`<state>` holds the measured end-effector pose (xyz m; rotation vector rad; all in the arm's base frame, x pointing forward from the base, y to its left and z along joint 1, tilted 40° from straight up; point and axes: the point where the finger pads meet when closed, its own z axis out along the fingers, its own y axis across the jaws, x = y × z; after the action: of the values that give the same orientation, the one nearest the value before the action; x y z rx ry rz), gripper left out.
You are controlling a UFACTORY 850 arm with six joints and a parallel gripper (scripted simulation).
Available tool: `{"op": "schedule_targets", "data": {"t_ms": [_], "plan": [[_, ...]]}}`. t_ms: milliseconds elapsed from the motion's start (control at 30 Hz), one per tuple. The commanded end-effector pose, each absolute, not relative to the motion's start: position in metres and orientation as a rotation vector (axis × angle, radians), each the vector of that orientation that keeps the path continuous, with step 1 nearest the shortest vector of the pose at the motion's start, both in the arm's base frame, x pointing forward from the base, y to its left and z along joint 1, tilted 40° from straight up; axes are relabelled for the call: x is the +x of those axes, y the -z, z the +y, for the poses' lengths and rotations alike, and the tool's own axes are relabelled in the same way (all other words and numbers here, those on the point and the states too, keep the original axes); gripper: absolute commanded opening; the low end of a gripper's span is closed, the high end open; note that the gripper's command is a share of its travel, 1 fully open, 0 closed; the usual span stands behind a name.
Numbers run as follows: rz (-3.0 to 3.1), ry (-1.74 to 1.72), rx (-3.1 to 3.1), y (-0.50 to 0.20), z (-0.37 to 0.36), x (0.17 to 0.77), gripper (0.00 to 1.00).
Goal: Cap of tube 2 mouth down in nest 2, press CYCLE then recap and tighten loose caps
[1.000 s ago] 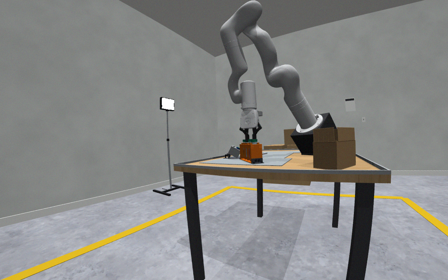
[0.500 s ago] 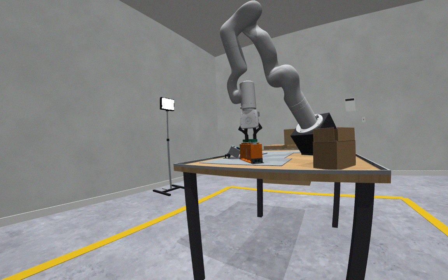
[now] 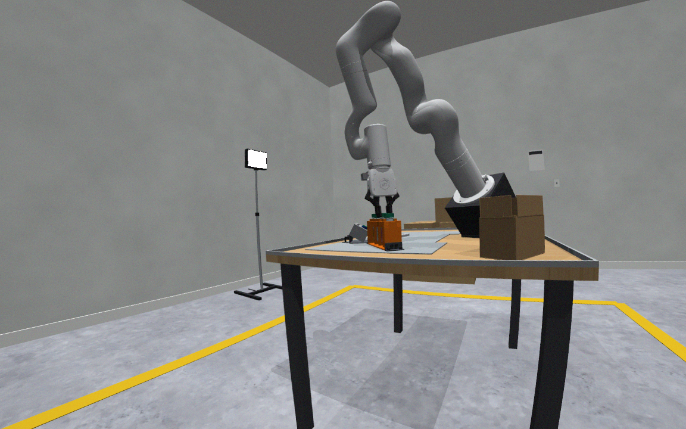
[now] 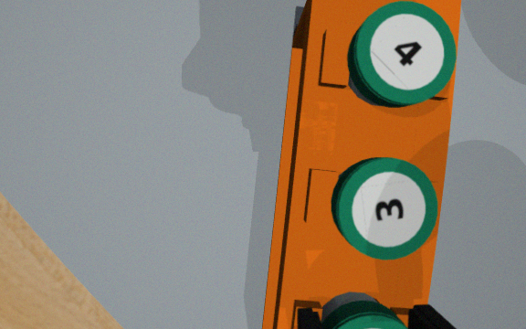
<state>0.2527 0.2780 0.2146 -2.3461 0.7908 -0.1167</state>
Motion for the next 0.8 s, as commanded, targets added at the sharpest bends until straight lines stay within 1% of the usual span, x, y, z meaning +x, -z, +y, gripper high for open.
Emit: {"op": "schedule_targets", "data": {"t_ms": [0,300,567,600,767], "plan": [[0.568,0.249,-2.389,-0.2146,0.2781,0.2525,0.00],[0.021,0.441,-2.492,-0.2148,0.2780,0.2524,0.00],[-0.005,0.450,-2.494,-0.2148,0.2780,0.2524,0.00],[-0.005,0.450,-2.494,-0.2148,0.2780,0.2524,0.46],[-0.005,0.450,-2.494,-0.2148,0.2780,0.2524,0.46]]}}
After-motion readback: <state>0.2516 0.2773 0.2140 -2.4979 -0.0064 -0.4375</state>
